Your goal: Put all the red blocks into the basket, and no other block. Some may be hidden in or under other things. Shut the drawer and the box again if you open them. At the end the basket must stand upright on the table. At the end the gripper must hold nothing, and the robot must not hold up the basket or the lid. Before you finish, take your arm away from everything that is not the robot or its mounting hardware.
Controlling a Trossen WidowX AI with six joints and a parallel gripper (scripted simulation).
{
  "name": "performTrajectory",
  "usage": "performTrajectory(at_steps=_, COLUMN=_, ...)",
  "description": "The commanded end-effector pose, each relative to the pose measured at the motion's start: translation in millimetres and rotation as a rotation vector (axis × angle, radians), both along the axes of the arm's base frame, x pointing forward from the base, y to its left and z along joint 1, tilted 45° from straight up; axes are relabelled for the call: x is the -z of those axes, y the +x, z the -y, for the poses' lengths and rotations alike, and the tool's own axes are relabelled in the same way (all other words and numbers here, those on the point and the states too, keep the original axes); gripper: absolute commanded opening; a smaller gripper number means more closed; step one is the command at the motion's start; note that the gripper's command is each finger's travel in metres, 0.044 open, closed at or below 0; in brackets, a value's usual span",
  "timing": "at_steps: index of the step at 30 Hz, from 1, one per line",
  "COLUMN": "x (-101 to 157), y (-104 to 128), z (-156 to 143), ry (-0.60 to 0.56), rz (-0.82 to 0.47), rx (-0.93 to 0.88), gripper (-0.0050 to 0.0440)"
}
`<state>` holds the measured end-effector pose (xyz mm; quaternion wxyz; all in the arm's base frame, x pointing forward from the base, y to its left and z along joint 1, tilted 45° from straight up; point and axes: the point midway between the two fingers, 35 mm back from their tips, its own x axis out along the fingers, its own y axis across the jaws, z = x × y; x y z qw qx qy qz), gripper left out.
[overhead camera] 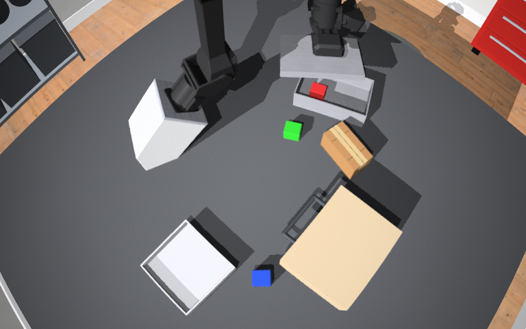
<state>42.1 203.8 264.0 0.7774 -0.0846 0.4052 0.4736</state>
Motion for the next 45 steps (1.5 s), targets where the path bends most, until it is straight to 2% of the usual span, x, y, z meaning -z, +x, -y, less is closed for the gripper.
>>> performTrajectory(at_steps=1, x=4, y=-29, z=1, ry=0.003, rz=0.031, rx=-0.107, gripper=0.0000)
performTrajectory(at_steps=4, x=16, y=-56, z=6, ry=-0.037, rz=0.167, rx=-0.248, gripper=0.0000)
performTrajectory(at_steps=5, x=20, y=-65, z=8, ry=-0.038, rz=0.170, rx=-0.252, gripper=0.0000)
performTrajectory(at_steps=8, x=21, y=-66, z=8, ry=-0.038, rz=0.170, rx=-0.252, gripper=0.0000)
performTrajectory(at_steps=15, x=57, y=-121, z=31, ry=-0.119, rz=0.447, rx=-0.537, gripper=0.0000)
performTrajectory(at_steps=20, x=83, y=-150, z=51, ry=-0.161, rz=0.592, rx=-0.685, gripper=0.0000)
performTrajectory(at_steps=23, x=103, y=-166, z=67, ry=-0.202, rz=0.729, rx=-0.825, gripper=0.0000)
performTrajectory(at_steps=28, x=105, y=-168, z=69, ry=-0.203, rz=0.733, rx=-0.829, gripper=0.0000)
performTrajectory(at_steps=39, x=156, y=-156, z=20, ry=-0.203, rz=0.733, rx=-0.829, gripper=0.0000)
performTrajectory(at_steps=45, x=161, y=-154, z=14, ry=-0.203, rz=0.733, rx=-0.829, gripper=0.0000)
